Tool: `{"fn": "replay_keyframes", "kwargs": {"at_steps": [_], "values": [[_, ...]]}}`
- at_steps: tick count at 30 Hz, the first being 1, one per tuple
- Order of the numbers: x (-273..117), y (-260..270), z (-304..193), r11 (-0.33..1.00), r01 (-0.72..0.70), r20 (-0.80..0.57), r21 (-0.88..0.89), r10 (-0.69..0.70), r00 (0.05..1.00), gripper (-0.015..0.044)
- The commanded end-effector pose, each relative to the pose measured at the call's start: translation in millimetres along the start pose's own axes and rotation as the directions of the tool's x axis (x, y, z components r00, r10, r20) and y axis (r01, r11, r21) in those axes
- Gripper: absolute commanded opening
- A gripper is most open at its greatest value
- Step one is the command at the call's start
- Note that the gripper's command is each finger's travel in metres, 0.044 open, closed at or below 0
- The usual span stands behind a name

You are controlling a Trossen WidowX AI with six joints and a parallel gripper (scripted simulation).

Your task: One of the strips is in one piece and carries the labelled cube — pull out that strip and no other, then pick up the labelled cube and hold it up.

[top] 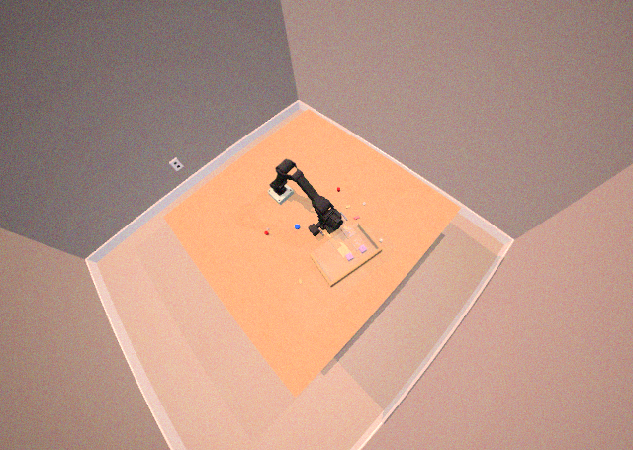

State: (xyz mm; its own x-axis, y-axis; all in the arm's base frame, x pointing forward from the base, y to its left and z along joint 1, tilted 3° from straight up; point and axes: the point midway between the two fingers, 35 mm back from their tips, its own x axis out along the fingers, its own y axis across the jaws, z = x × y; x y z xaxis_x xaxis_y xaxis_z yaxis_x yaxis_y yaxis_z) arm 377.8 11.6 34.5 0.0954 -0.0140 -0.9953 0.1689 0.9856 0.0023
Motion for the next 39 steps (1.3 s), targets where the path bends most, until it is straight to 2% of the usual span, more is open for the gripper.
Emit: {"fn": "replay_keyframes", "kwargs": {"at_steps": [1, 39], "values": [[2.2, -0.4, -0.4, 1.000, 0.003, -0.001, 0.005, -0.003, 1.000, 0.0000], [5.4, 0.2, -8.7, 1.000, 0.003, -0.002, 0.005, -0.003, 1.000, 0.0000]]}}
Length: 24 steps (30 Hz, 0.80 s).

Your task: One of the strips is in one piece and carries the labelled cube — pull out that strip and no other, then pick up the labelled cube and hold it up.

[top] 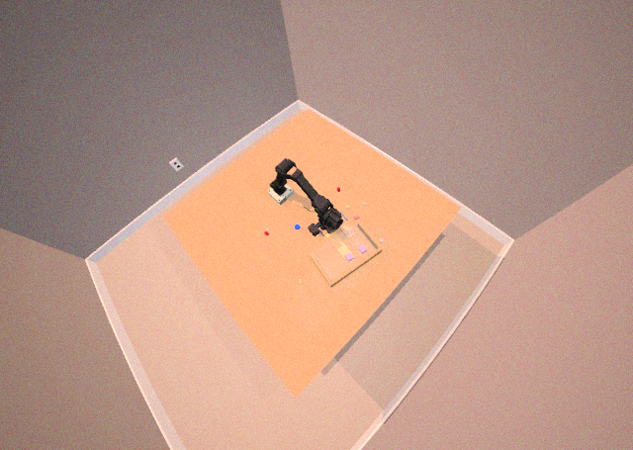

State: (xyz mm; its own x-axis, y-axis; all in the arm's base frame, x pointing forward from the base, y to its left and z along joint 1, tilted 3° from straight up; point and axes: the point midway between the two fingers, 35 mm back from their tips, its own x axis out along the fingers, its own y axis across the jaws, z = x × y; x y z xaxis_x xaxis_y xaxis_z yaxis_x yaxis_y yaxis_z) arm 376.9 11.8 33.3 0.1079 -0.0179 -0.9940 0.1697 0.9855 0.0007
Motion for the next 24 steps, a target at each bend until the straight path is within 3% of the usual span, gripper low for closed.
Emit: {"fn": "replay_keyframes", "kwargs": {"at_steps": [1, 24], "values": [[4.2, 0.3, -9.3, 1.000, 0.001, -0.015, 0.004, -0.001, 1.000, 0.0000], [5.5, 1.8, -44.8, 1.000, 0.001, -0.019, 0.004, -0.001, 1.000, 0.0000]]}}
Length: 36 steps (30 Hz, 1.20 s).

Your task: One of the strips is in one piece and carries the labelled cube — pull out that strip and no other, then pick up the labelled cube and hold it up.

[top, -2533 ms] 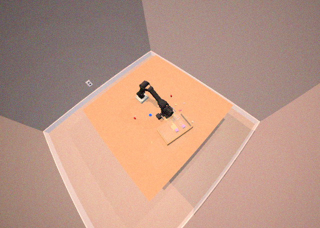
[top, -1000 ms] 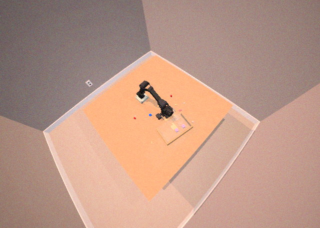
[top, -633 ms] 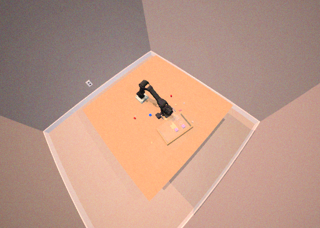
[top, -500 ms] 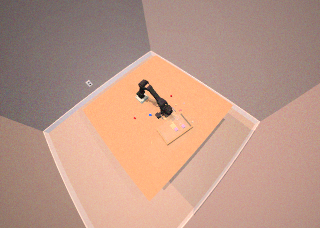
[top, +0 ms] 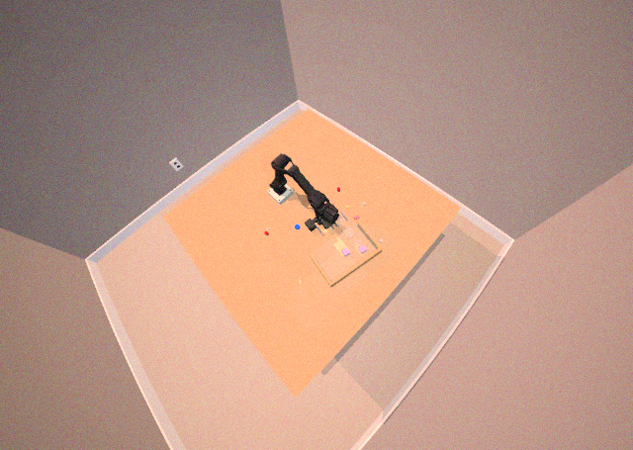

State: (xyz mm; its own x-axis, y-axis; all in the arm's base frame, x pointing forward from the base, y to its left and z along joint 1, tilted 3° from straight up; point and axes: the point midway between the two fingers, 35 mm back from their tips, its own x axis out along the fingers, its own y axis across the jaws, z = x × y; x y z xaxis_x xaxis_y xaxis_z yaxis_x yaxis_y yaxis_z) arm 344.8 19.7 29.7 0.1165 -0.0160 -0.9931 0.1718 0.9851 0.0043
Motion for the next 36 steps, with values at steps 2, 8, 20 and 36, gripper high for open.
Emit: {"fn": "replay_keyframes", "kwargs": {"at_steps": [2, 8, 20, 36], "values": [[5.5, -0.5, -14.7, 1.000, 0.004, -0.027, 0.002, -0.004, 1.000, 0.0000], [5.7, -0.2, -24.1, 1.000, 0.004, -0.028, 0.002, -0.004, 1.000, 0.0000], [6.1, 0.5, -42.0, 1.000, 0.004, -0.030, 0.002, -0.004, 1.000, 0.0000], [5.8, 1.3, -65.0, 1.000, 0.004, -0.032, 0.002, -0.004, 0.999, 0.0000]]}}
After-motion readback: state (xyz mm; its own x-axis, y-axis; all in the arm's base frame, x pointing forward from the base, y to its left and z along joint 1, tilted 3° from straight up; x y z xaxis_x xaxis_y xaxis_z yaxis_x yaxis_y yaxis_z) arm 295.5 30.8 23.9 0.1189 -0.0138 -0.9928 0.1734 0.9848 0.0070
